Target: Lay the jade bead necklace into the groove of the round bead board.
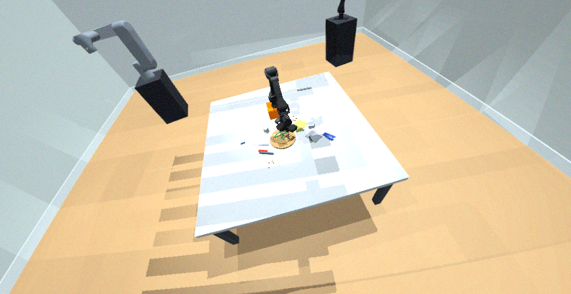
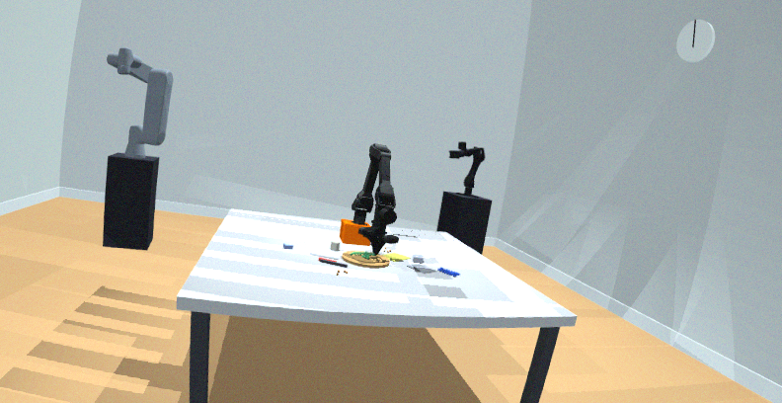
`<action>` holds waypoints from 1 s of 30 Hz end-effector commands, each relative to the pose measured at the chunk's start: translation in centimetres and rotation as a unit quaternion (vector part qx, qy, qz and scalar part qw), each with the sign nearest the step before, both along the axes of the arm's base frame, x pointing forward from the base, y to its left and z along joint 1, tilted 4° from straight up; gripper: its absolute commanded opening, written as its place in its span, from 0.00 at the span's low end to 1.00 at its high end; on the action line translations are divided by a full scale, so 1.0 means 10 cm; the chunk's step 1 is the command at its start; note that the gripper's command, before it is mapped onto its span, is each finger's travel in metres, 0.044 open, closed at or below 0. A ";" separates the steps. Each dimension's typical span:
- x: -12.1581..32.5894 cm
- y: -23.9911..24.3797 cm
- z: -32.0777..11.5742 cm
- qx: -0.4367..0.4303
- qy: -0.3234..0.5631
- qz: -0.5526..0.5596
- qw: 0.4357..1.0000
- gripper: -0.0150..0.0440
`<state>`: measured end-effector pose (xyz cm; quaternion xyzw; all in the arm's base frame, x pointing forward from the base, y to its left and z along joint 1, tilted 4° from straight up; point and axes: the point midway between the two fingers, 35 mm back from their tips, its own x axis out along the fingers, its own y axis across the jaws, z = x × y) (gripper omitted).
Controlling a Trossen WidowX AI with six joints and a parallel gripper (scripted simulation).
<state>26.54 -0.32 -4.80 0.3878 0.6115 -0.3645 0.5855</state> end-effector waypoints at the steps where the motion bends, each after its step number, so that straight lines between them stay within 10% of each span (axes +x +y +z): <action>1: -0.03 0.00 -0.03 0.000 0.006 -0.002 1.000 0.25; 23: -0.03 0.00 -0.03 0.000 0.006 -0.002 1.000 0.25; 30: 0.00 0.00 0.00 0.000 0.000 0.000 1.000 0.57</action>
